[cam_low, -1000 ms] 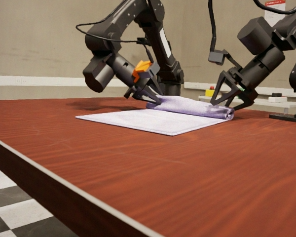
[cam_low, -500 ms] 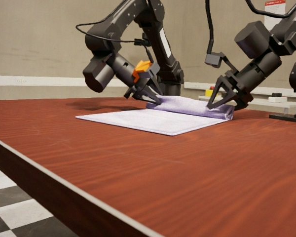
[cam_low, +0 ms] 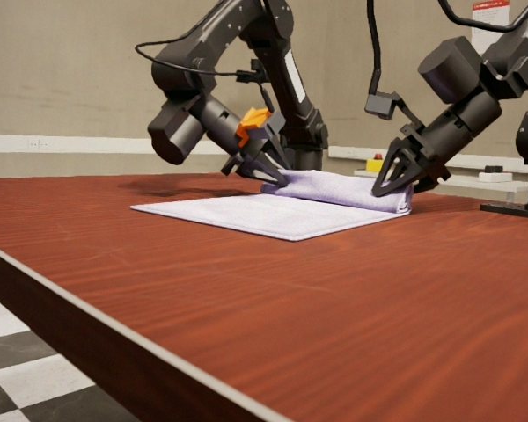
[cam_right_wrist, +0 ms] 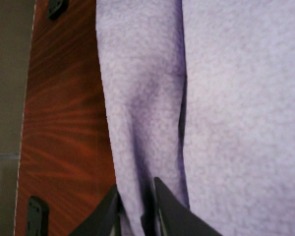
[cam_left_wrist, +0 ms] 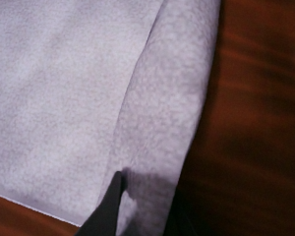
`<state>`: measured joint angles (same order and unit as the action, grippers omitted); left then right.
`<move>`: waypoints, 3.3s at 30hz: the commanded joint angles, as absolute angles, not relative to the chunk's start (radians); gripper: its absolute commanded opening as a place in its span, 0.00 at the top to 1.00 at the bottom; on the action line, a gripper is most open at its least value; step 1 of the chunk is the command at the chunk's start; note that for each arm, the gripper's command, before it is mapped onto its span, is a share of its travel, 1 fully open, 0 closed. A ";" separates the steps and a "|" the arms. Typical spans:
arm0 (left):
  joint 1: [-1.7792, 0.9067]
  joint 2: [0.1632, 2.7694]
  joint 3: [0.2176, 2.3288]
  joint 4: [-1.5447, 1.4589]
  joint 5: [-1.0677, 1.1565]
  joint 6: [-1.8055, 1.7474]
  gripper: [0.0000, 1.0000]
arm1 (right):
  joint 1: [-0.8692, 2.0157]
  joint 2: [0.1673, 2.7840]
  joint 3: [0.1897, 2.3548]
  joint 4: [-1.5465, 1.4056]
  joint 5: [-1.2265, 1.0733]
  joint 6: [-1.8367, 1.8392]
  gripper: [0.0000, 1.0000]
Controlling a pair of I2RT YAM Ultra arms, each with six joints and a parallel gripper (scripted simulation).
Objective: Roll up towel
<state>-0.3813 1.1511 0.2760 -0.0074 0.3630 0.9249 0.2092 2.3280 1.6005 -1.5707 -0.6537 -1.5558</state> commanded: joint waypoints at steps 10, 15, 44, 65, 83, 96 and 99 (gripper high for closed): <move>-0.386 1.160 0.262 0.017 0.366 0.924 0.75 | 0.217 2.358 1.609 -1.538 -0.615 -1.548 0.79; -0.386 1.160 0.262 0.017 0.366 0.924 0.77 | 0.217 2.358 1.609 -1.538 -0.615 -1.548 0.79; -0.360 1.191 0.309 -0.051 0.408 0.920 0.78 | 0.169 2.275 1.644 -1.571 -0.602 -1.526 0.15; -0.216 1.484 0.638 -0.501 0.652 0.947 0.78 | 0.122 2.190 1.678 -1.571 -0.588 -1.577 0.12; -0.133 1.860 0.982 -0.983 0.808 1.070 0.78 | 0.173 1.570 0.980 -0.853 -0.666 -1.538 0.06; -0.117 1.999 1.096 -1.157 0.838 1.139 0.78 | 0.208 1.332 0.710 -0.518 -0.653 -1.427 0.02; -0.116 2.008 1.097 -1.157 0.837 1.146 0.78 | 0.207 1.343 0.710 -0.504 -0.654 -1.434 0.02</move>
<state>-0.1234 1.9869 1.0790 -1.1145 0.8600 1.1263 0.2016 1.3525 0.7258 -0.5499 -0.6449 -1.4513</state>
